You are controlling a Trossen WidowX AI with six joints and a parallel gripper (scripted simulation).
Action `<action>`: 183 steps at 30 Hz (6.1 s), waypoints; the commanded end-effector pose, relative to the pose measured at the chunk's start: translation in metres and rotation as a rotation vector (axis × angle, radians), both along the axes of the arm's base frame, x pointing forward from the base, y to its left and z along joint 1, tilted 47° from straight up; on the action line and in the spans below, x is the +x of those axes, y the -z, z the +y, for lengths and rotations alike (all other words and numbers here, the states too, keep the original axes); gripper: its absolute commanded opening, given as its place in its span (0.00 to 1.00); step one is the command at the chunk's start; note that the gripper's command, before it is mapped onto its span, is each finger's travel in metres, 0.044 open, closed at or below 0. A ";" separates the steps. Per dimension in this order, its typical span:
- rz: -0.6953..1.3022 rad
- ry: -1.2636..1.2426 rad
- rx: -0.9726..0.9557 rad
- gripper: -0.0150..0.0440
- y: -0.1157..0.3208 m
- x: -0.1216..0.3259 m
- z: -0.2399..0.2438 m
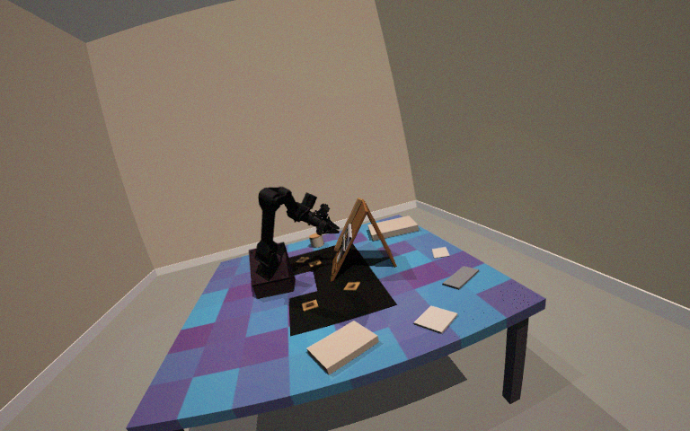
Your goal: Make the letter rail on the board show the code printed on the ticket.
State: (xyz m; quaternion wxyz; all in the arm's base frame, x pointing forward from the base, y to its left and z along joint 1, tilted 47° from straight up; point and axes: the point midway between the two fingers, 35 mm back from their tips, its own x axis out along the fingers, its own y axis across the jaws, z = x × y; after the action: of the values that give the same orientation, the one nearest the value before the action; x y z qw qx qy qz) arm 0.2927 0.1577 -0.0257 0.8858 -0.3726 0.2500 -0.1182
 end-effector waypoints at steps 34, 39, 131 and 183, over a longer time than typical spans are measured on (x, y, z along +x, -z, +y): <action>0.000 0.000 0.000 0.25 -0.004 0.000 0.002; 0.000 0.000 0.000 0.25 -0.004 0.000 0.002; 0.472 0.504 0.027 0.25 -0.031 0.053 -0.030; 0.472 0.504 0.028 0.25 -0.020 0.054 -0.020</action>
State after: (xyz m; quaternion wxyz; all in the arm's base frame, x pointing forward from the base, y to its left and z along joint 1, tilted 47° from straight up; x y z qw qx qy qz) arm 0.3460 0.1357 -0.0046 0.7502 -0.3077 0.5343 -0.2391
